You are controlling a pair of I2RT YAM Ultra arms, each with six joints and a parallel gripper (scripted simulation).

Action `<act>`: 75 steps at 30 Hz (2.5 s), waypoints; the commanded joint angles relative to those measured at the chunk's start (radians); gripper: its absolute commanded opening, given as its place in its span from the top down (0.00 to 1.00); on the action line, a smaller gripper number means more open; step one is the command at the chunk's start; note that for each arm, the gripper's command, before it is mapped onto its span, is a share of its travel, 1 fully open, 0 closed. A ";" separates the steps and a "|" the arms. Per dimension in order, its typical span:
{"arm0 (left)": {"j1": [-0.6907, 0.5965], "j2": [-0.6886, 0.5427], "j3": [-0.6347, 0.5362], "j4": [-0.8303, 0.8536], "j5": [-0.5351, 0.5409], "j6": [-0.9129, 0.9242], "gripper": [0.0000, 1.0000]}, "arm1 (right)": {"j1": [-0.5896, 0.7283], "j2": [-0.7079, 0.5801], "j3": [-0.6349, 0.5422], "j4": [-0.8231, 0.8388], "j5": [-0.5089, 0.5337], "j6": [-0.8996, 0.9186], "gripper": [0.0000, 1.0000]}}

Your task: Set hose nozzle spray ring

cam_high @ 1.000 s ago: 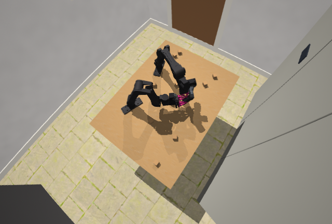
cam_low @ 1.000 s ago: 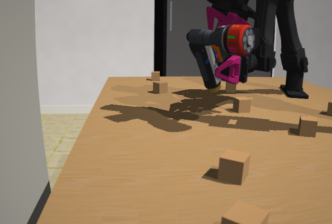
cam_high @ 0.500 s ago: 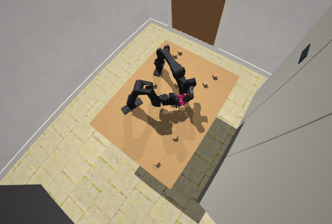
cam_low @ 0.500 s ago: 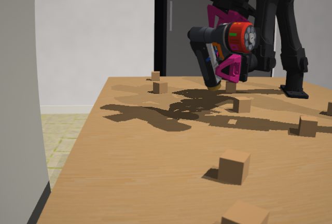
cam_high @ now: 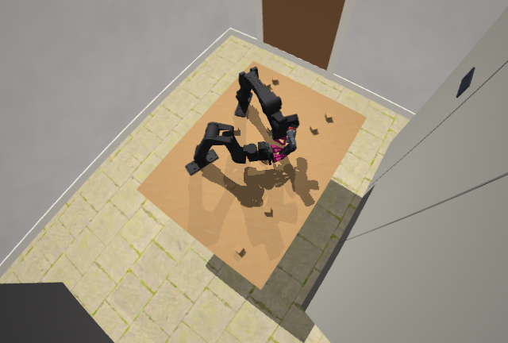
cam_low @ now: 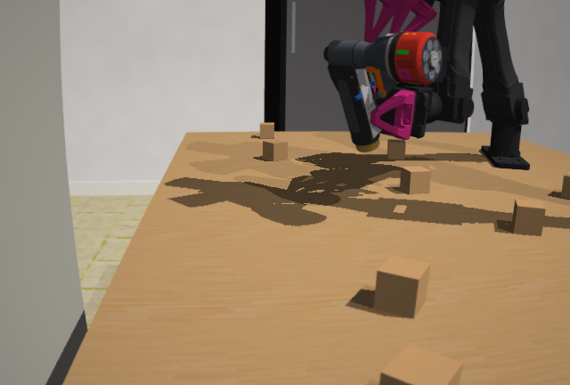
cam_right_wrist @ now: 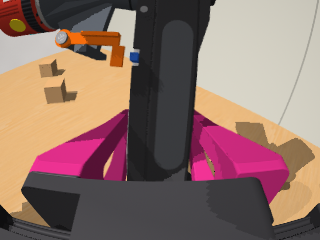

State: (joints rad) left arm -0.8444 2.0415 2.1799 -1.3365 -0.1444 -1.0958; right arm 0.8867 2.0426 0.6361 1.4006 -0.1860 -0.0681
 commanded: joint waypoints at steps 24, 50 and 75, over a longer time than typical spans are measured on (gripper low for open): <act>-0.011 0.019 0.253 -0.211 -0.024 -0.015 0.63 | 0.005 -0.040 0.019 0.082 -0.007 0.012 0.64; 0.174 -0.202 -0.027 0.150 0.009 0.278 0.63 | 0.005 -0.040 0.019 0.082 -0.007 0.012 0.64; 0.501 -0.619 -0.596 0.772 0.079 0.705 0.63 | 0.005 -0.040 0.019 0.082 -0.007 0.012 0.64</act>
State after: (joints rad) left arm -0.3634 1.4746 1.6230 -0.6922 -0.0853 -0.4644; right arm 0.8867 2.0426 0.6361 1.4021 -0.1860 -0.0681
